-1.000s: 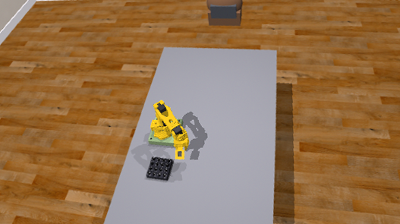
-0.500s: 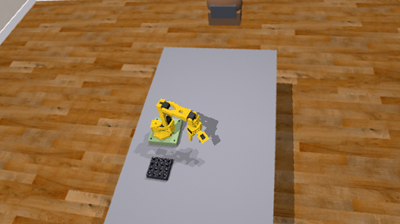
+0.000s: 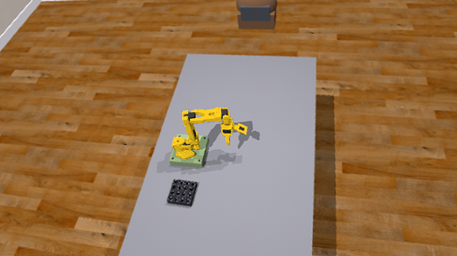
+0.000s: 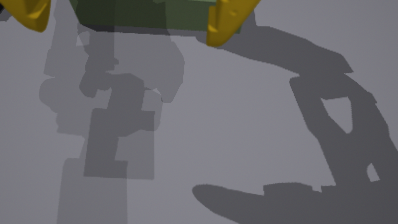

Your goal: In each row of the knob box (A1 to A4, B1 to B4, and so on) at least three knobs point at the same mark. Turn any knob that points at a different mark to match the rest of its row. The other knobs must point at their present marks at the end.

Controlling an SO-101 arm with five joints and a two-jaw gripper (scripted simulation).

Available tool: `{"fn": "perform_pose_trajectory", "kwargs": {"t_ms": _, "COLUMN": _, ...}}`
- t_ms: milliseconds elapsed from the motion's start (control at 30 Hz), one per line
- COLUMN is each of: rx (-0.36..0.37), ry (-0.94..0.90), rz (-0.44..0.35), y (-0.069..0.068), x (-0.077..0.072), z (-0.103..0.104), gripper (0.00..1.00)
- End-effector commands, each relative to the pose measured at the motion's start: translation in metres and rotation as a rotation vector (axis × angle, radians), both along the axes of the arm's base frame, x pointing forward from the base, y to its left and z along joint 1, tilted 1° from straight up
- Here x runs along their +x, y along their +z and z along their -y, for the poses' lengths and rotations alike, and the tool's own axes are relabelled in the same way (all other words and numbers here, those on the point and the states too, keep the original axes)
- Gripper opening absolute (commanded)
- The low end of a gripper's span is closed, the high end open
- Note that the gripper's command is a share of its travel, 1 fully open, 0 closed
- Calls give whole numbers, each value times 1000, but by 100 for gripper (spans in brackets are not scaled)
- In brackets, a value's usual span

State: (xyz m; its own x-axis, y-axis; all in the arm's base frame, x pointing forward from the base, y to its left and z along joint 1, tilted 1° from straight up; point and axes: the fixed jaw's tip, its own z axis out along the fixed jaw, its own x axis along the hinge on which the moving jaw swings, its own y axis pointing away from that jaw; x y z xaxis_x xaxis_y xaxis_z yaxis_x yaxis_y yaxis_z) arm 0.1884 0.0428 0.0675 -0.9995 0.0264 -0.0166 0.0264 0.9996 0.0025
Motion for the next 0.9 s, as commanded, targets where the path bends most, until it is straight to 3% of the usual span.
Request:
{"fn": "perform_pose_trajectory", "kwargs": {"t_ms": 0, "rx": -3, "ry": 194, "rz": -13, "y": 2, "x": -6, "z": -28, "gripper": 34}}
{"fn": "perform_pose_trajectory", "kwargs": {"t_ms": 467, "rx": -5, "ry": 636, "rz": -9, "y": 8, "x": -34, "z": -80, "gripper": 38}}
{"fn": "perform_pose_trajectory", "kwargs": {"t_ms": 867, "rx": -6, "ry": 807, "rz": -7, "y": 10, "x": -49, "z": -97, "gripper": 40}}
